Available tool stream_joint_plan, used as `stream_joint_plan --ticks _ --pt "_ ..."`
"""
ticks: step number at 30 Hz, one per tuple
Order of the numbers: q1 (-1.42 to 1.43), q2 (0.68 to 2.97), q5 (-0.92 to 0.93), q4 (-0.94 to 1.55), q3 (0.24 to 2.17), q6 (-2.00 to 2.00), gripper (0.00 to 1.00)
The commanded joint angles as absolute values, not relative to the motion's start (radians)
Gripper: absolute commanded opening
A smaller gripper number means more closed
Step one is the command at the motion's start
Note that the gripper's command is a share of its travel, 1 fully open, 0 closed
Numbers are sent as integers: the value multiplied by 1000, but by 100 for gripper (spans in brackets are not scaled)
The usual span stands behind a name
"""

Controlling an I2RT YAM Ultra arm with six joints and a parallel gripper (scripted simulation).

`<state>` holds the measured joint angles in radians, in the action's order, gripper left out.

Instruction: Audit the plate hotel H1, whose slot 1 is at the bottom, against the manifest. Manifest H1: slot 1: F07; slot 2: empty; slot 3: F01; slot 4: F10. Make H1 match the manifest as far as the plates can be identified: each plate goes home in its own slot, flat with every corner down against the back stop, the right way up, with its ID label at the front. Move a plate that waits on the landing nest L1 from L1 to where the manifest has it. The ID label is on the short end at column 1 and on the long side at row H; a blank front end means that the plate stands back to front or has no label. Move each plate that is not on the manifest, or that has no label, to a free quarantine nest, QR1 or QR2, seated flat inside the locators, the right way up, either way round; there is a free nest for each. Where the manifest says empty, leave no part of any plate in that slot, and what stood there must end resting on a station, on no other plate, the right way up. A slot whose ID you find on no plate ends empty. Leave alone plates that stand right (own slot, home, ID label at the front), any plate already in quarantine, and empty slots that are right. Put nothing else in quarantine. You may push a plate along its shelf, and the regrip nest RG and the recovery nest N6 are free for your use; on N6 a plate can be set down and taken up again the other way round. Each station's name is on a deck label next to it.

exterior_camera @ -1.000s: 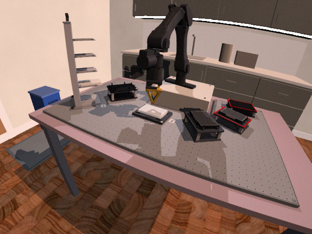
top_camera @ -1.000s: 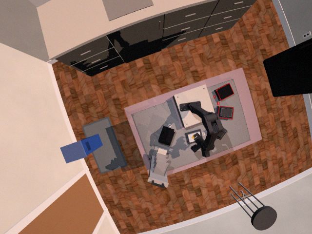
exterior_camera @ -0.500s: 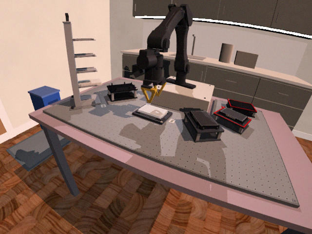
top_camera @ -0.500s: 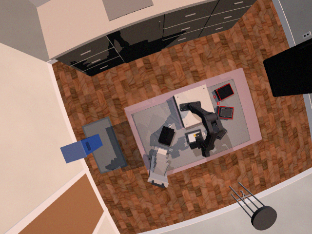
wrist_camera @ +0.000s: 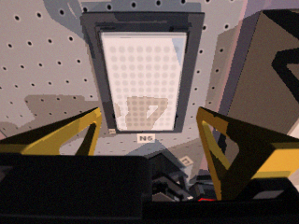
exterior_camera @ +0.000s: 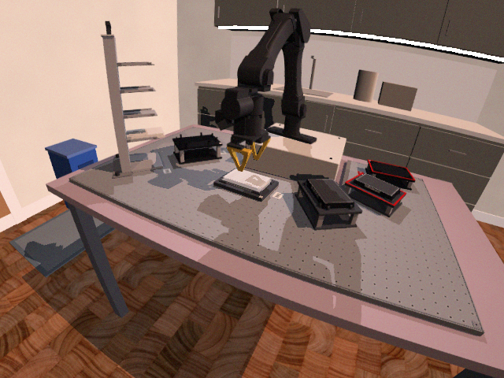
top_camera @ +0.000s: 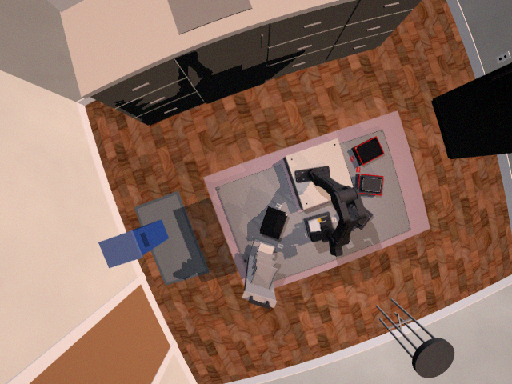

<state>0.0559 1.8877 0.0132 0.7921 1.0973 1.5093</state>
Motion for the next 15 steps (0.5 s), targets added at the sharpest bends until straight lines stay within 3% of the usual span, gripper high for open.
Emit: stream_joint_plan --ticks 1,15 --pt "57 1884 13 771 1099 1515 100" --pt "57 1922 13 704 1070 1516 100"
